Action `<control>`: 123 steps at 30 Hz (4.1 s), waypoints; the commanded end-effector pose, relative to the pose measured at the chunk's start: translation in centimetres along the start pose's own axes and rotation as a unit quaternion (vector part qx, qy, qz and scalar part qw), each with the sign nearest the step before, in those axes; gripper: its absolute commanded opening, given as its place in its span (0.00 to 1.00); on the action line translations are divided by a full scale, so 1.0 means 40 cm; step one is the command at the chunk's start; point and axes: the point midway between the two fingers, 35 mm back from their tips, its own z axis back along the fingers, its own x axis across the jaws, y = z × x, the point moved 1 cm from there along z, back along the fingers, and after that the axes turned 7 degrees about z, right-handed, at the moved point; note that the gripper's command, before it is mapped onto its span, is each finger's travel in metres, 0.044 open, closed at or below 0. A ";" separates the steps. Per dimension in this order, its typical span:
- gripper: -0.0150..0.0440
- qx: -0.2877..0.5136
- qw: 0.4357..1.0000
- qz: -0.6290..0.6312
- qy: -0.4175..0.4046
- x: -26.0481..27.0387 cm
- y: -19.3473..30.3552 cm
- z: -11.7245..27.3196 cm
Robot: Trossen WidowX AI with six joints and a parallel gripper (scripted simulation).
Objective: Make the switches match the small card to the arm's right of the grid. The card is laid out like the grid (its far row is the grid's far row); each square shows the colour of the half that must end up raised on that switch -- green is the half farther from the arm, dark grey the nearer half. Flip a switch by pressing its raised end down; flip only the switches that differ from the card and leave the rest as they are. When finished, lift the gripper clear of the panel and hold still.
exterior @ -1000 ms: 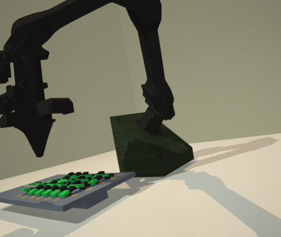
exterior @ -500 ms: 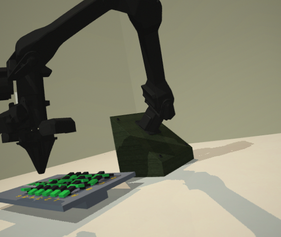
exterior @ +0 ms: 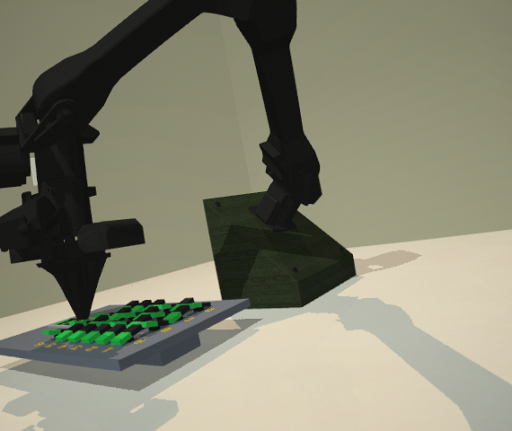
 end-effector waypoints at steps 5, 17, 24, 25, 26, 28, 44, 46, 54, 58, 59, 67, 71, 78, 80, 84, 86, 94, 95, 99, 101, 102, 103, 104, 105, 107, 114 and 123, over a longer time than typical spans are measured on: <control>0.25 0.003 1.000 -0.003 -0.004 0.004 0.006 -0.018; 0.25 0.003 1.000 -0.003 -0.004 0.004 0.006 -0.018; 0.25 0.003 1.000 -0.003 -0.004 0.004 0.006 -0.018; 0.25 0.003 1.000 -0.003 -0.004 0.004 0.006 -0.018; 0.25 0.003 1.000 -0.003 -0.004 0.004 0.006 -0.018; 0.25 0.003 1.000 -0.003 -0.004 0.004 0.006 -0.018; 0.25 0.003 1.000 -0.003 -0.004 0.004 0.006 -0.022; 0.25 0.003 1.000 -0.003 -0.004 0.004 0.006 -0.022; 0.25 0.003 1.000 -0.003 -0.004 0.004 0.007 -0.025; 0.25 0.003 1.000 -0.003 -0.004 0.004 0.007 -0.026; 0.25 0.003 1.000 -0.003 -0.004 0.004 0.007 -0.027; 0.25 0.003 1.000 -0.003 -0.004 0.004 0.007 -0.029; 0.25 0.003 1.000 -0.003 -0.004 0.004 0.007 -0.031; 0.25 0.003 1.000 -0.003 -0.004 0.004 0.007 -0.033; 0.25 0.003 1.000 -0.003 -0.004 0.004 0.007 -0.034; 0.25 0.003 1.000 -0.003 -0.004 0.004 0.007 -0.035; 0.25 0.003 1.000 -0.003 -0.004 0.004 0.007 -0.036; 0.25 0.017 1.000 -0.003 -0.005 0.001 -0.001 0.130; 0.25 0.017 1.000 -0.003 -0.005 0.001 -0.001 0.130; 0.25 0.017 1.000 -0.004 -0.005 0.034 0.018 0.135; 0.25 0.017 1.000 -0.004 -0.005 0.079 0.050 0.140; 0.25 0.017 1.000 -0.004 -0.005 0.102 0.067 0.141; 0.25 0.018 1.000 -0.004 -0.005 0.123 0.085 0.142; 0.25 0.018 1.000 -0.005 -0.006 0.144 0.104 0.142; 0.25 0.018 1.000 -0.005 -0.006 0.165 0.123 0.141; 0.25 0.018 1.000 -0.005 -0.006 0.200 0.160 0.138; 0.25 0.018 1.000 -0.005 -0.006 0.212 0.173 0.136; 0.25 0.005 1.000 -0.005 -0.005 0.214 0.179 0.048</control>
